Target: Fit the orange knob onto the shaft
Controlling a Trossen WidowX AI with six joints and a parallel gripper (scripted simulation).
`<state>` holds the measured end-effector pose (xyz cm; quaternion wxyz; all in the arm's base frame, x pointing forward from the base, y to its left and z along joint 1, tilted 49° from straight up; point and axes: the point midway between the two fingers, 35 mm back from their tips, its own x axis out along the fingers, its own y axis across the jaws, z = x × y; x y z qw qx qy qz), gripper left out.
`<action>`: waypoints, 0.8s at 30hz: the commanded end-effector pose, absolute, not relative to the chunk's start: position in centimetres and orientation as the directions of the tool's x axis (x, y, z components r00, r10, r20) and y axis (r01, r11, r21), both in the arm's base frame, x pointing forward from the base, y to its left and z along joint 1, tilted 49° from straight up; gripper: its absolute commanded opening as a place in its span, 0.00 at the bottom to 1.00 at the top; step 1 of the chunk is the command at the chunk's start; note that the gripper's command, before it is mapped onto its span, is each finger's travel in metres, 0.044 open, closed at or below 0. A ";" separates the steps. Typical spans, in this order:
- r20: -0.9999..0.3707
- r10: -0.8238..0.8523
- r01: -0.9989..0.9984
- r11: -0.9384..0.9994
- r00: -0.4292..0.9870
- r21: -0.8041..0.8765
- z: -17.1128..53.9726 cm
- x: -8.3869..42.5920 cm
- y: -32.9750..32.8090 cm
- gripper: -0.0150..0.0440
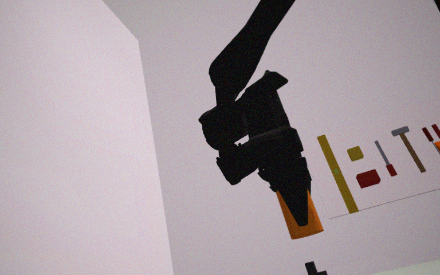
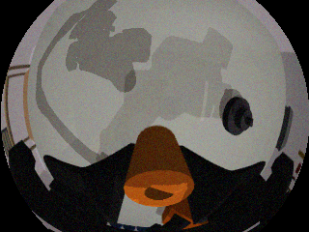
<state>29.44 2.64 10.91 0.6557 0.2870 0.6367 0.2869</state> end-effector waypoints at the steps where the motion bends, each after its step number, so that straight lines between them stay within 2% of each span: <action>1: -0.671 0.741 -0.017 0.671 0.027 0.741 12.5 29.3 1.0 0.25; 10: -0.663 0.749 -0.018 0.663 0.026 0.748 14.7 28.6 -1.2 0.25; 24: -0.666 0.746 -0.012 0.666 0.025 0.746 11.6 29.9 -3.1 0.25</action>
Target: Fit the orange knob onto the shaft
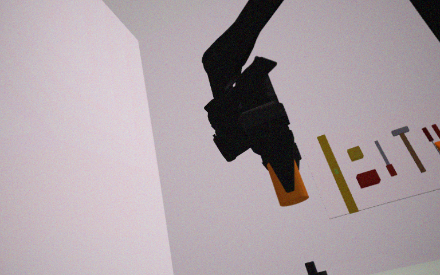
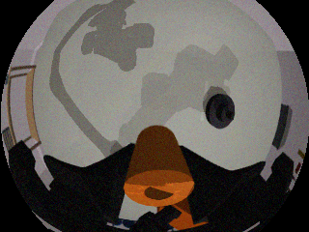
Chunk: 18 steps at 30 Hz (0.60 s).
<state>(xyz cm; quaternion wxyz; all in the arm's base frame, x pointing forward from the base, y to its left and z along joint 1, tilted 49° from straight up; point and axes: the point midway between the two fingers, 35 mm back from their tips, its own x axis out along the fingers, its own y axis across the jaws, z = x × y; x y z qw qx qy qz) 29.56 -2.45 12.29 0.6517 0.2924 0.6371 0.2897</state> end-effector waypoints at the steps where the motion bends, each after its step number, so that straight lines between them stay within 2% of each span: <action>1: -0.666 0.746 -0.012 0.666 0.025 0.746 11.4 30.0 -3.2 0.25; 18: -0.668 0.744 -0.013 0.668 0.026 0.744 6.7 31.3 -5.7 0.25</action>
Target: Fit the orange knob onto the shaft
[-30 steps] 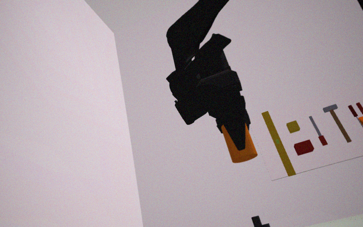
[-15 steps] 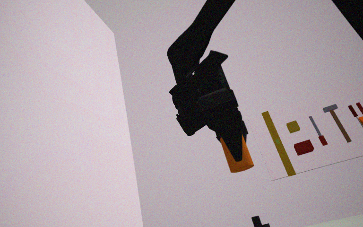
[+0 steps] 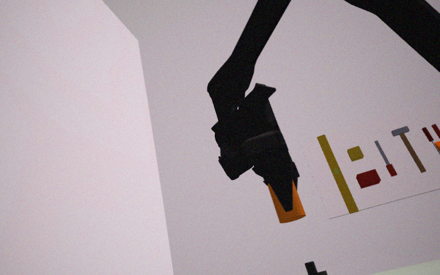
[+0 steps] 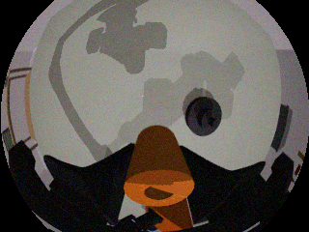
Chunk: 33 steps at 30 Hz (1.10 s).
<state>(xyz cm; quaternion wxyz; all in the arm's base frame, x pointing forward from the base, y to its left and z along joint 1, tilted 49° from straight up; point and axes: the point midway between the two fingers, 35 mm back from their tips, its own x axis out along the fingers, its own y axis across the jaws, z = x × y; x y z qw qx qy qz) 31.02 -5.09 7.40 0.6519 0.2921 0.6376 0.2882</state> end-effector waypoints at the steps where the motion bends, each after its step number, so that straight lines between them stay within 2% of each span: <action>1: -0.668 0.744 -0.013 0.668 0.026 0.744 6.4 31.3 -5.8 0.25; 33: -0.667 0.745 -0.022 0.668 0.029 0.744 -2.6 31.7 -9.6 0.25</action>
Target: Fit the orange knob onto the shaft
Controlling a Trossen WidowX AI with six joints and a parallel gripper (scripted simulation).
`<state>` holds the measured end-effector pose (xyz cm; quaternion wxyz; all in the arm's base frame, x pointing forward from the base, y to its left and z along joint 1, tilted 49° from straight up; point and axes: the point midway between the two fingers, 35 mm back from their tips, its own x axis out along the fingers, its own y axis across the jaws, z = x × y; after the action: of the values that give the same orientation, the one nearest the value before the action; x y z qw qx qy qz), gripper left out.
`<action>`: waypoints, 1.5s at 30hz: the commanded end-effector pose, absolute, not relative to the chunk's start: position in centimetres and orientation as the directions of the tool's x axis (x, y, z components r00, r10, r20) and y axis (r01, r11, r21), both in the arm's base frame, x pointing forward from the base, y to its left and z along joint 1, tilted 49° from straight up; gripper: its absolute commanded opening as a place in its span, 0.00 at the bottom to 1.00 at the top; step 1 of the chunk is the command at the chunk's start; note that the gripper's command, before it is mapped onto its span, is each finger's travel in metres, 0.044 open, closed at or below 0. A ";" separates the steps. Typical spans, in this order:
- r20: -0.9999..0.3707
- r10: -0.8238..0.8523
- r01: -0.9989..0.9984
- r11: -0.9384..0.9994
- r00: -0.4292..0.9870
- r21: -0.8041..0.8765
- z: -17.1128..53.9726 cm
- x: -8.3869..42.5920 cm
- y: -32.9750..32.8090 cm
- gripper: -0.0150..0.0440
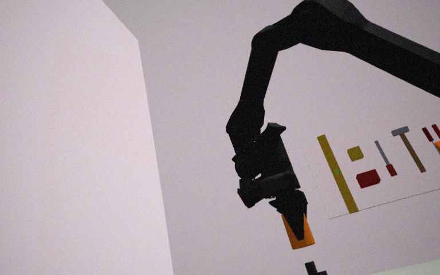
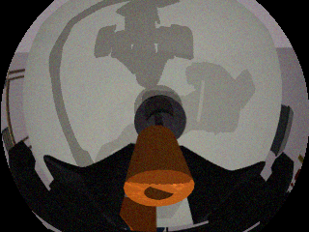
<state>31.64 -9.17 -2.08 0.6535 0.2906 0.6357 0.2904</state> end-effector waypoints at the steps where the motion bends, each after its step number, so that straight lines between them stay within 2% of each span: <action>1: -0.667 0.745 -0.022 0.668 0.029 0.744 -2.7 31.7 -9.6 0.25; 13: -0.666 0.745 -0.022 0.667 0.029 0.745 -4.4 31.8 -7.7 0.25; 45: -0.666 0.745 -0.029 0.667 0.029 0.745 -4.4 31.7 -7.7 0.25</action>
<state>31.75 -7.72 -4.36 0.6600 0.2819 0.6311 0.2943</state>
